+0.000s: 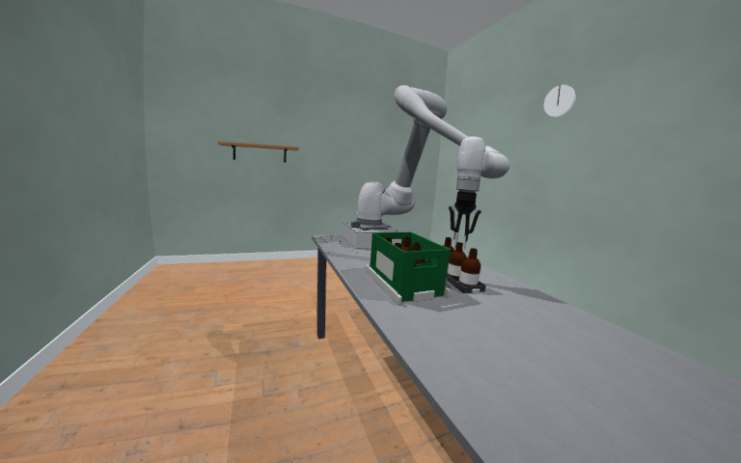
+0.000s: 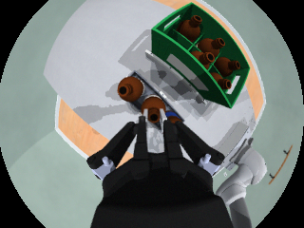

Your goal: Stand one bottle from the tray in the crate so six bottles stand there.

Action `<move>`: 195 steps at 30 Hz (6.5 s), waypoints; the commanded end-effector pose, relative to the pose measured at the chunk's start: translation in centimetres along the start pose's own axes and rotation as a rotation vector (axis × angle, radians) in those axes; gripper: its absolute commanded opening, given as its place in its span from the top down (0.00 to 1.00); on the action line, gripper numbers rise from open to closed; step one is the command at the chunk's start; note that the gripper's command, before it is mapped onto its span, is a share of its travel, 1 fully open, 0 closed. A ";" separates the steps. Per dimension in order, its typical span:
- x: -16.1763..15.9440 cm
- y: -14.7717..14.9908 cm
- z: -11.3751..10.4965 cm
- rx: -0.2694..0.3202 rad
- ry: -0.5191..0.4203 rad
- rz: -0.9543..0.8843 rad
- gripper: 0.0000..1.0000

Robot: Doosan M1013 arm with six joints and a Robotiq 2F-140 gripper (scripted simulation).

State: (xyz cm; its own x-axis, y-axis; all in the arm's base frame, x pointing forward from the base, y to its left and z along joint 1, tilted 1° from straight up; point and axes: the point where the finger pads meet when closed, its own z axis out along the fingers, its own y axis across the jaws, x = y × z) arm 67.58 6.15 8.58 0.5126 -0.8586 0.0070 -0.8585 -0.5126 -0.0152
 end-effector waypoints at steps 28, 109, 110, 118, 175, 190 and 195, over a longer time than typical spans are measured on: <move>-0.2 -0.1 -1.9 0.000 0.000 0.000 1.00; -0.3 -0.1 -4.1 0.000 0.000 0.000 1.00; -0.3 -0.1 -4.2 0.000 0.000 0.000 1.00; -0.3 -0.1 -4.7 0.000 0.000 0.000 1.00; -0.3 -0.2 -8.0 0.000 0.000 0.000 1.00; -0.3 -0.2 -8.0 0.000 0.000 0.000 1.00; -0.3 -0.2 -8.0 0.000 0.000 0.000 1.00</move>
State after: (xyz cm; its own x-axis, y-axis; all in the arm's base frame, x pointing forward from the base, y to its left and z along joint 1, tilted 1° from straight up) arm 67.41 6.50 16.58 0.5126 -0.8586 0.0068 -0.8585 -0.5126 -0.0149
